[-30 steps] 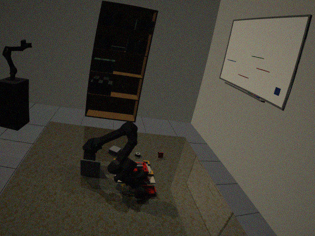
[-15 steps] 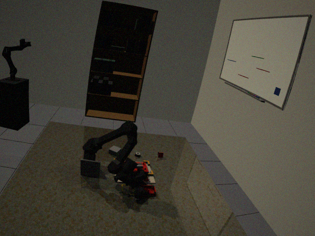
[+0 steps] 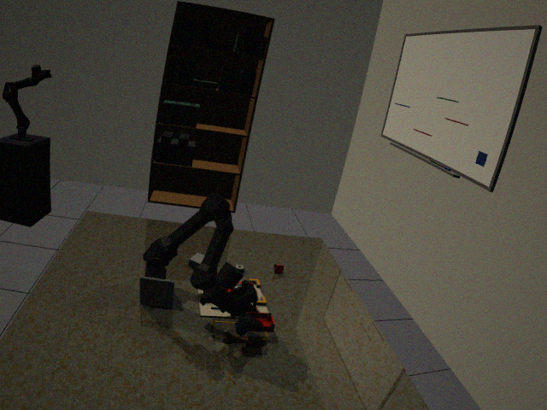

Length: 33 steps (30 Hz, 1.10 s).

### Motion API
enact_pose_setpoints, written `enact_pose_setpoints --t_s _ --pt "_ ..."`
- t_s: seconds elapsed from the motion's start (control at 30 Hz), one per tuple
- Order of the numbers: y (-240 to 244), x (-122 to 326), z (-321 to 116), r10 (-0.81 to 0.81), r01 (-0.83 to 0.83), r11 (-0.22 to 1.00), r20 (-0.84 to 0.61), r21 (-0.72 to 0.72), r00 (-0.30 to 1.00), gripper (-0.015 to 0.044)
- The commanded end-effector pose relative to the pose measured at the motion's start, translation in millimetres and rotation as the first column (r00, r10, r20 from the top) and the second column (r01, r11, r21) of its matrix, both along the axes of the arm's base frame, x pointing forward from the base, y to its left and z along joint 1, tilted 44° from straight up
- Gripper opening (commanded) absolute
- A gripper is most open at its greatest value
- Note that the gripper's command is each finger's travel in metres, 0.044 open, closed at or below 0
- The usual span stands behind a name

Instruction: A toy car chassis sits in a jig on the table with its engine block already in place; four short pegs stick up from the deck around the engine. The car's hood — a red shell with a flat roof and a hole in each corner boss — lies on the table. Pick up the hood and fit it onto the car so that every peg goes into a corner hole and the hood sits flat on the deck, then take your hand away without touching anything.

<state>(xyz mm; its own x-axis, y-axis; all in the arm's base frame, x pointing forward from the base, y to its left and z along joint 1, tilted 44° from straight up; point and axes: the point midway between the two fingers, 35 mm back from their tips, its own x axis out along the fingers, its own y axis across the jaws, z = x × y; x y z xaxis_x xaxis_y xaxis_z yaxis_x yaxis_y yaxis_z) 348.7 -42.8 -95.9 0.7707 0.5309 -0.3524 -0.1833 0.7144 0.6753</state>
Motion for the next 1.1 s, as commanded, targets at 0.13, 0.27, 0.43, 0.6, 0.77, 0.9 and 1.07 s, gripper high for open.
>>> enact_pose_setpoints --t_s 0.13,0.27,0.43,0.6,0.77,0.9,1.07 --pt "-17.0 0.9 22.1 0.001 -0.001 1.0 0.016 -0.004 1.0 0.0" --pt "-17.3 0.9 22.6 0.001 -0.001 1.0 0.016 -0.004 1.0 0.0" --pt "-16.8 0.9 20.5 0.021 -0.019 0.999 0.044 -0.046 0.999 0.0" --pt "-16.5 0.9 19.7 0.077 -0.059 0.986 0.112 -0.156 0.991 0.0" --pt "-16.4 0.8 19.3 0.148 -0.093 0.955 0.18 -0.281 0.972 0.0" --pt "-16.3 0.8 19.2 0.209 -0.111 0.918 0.227 -0.38 0.951 0.0" --pt "-16.3 0.8 19.0 0.29 -0.122 0.859 0.275 -0.498 0.917 0.0"
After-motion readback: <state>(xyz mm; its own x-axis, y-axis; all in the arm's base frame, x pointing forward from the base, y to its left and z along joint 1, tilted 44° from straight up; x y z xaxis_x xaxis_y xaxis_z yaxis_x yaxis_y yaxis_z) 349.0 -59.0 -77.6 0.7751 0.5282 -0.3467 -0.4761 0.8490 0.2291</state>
